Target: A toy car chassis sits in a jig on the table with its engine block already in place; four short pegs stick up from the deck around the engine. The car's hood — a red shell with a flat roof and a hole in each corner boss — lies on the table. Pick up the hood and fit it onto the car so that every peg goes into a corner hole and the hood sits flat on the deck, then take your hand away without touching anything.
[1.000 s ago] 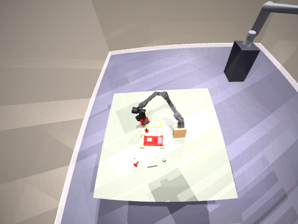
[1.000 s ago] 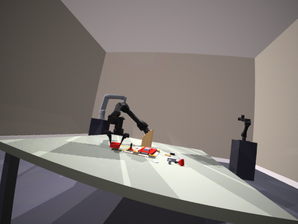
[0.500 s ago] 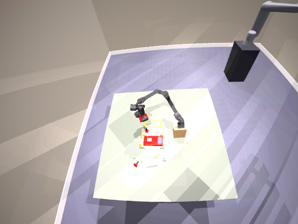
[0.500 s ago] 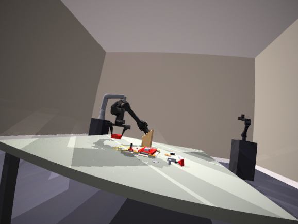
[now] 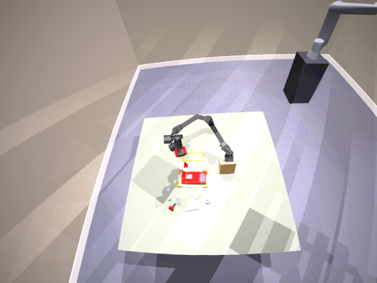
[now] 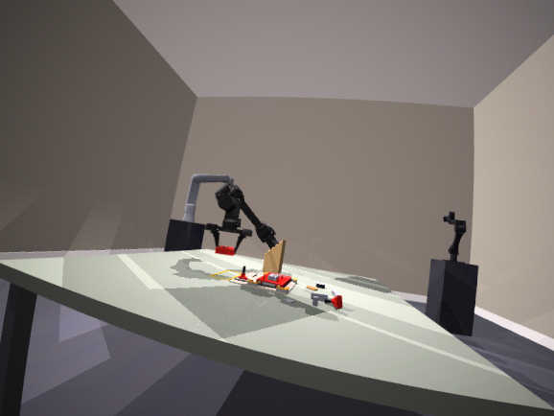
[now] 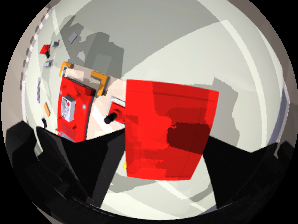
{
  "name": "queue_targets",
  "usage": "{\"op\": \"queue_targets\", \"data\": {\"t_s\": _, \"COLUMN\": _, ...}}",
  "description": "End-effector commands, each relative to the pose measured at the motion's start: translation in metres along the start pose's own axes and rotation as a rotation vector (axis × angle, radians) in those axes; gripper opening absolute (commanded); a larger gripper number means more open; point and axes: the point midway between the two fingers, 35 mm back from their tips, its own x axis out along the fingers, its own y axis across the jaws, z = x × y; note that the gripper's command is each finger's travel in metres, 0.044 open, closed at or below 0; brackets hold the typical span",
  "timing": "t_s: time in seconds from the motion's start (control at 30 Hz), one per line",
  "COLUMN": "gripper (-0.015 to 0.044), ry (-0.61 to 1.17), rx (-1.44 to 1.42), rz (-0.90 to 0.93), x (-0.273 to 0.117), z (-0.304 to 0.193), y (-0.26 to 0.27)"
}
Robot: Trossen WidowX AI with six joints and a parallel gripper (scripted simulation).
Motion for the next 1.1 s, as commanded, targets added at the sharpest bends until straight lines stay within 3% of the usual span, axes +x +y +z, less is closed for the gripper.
{"op": "queue_targets", "data": {"t_s": 0.0, "gripper": 0.0000, "ry": 0.006, "rx": 0.031, "rz": 0.014, "x": 0.002, "z": 0.006, "y": 0.034}}
{"op": "queue_targets", "data": {"t_s": 0.73, "gripper": 0.0000, "ry": 0.019, "rx": 0.310, "rz": 0.002, "x": 0.002, "z": -0.007, "y": 0.202}}
{"op": "queue_targets", "data": {"t_s": 1.07, "gripper": 0.0000, "ry": 0.017, "rx": 0.332, "rz": -0.004, "x": 0.008, "z": -0.009, "y": 0.210}}
